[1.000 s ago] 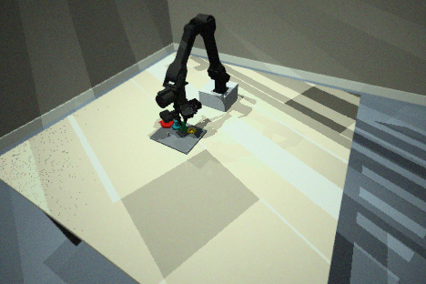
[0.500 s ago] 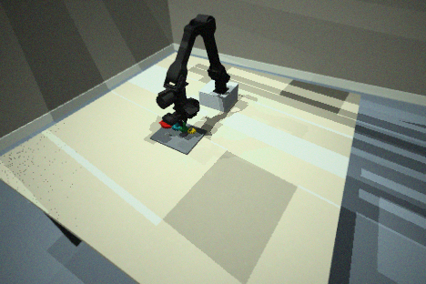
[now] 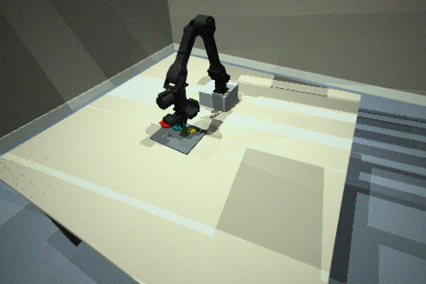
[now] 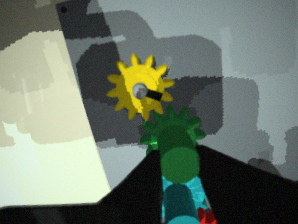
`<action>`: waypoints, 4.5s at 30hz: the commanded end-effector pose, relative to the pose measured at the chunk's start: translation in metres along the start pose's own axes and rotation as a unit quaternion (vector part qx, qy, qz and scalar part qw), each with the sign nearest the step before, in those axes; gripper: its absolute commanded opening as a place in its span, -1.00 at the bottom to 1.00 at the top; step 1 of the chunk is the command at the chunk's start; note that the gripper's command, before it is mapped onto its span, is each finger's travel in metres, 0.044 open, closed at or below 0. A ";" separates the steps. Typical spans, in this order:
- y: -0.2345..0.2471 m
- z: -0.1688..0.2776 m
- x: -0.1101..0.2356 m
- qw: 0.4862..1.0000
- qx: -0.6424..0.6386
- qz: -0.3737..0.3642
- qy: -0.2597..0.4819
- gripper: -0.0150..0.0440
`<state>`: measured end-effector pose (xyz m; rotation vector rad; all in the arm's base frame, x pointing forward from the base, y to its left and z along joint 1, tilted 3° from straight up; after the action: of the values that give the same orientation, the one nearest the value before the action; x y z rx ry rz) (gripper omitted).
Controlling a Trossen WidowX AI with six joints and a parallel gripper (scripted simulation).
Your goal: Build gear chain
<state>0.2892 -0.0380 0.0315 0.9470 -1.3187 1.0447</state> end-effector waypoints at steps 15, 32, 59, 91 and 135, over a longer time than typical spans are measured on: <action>0.000 0.001 -0.002 0.983 -0.186 0.001 0.000 -0.49; 0.001 0.000 -0.001 1.000 -0.027 0.000 0.001 -0.31; 0.005 0.001 0.088 0.998 -0.060 0.001 0.000 0.87; 0.005 0.001 0.088 0.998 -0.060 0.001 0.000 1.00; 0.168 -0.248 0.136 0.998 -0.060 -0.008 -0.012 1.00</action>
<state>0.1963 0.2495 0.1476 0.8959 -1.3676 0.9522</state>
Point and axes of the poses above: the point midway between the two fingers, 35 mm back from their tips, its own x axis back along the fingers, its own y axis across the jaws, z = x × y, the point moved 4 cm from there along x, back along the fingers, and after that the axes turned 12 degrees about -x, right-handed, at the moved point
